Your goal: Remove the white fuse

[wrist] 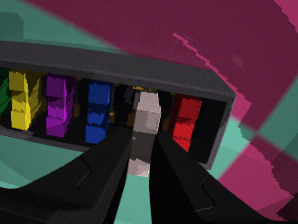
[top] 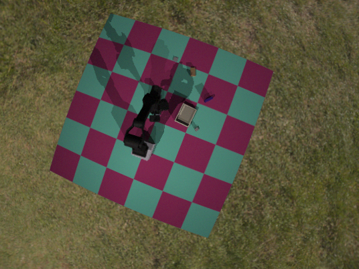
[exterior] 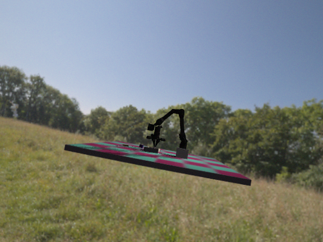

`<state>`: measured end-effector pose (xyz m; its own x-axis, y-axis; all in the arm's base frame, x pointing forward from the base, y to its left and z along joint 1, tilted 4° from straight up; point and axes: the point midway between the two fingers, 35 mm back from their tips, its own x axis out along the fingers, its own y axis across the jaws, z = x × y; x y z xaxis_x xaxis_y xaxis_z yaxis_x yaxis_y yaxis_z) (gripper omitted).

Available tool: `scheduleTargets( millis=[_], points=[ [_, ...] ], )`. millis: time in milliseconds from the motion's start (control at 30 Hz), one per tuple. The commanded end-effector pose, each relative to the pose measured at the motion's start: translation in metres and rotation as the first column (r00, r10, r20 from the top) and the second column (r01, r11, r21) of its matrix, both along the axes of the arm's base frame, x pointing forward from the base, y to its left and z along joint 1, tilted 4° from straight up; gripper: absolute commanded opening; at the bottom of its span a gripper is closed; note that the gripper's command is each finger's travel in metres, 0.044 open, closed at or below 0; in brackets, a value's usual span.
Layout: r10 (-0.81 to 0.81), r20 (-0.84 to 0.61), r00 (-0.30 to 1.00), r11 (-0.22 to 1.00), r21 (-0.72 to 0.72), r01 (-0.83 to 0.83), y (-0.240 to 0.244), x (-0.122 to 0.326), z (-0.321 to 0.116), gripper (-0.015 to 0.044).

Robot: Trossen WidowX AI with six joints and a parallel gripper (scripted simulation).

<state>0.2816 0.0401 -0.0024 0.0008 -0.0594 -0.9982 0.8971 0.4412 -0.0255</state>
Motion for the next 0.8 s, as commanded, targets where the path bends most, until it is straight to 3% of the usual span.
scheduleTargets(
  millis=[0, 767],
  points=[
    [-0.004, 0.006, 1.0, 1.0, 0.002, 0.004, 0.001, 0.002, 0.003, 0.0],
    [-0.005, 0.006, 1.0, 1.0, 0.002, 0.005, 0.001, 0.001, 0.015, 0.0]
  ],
)
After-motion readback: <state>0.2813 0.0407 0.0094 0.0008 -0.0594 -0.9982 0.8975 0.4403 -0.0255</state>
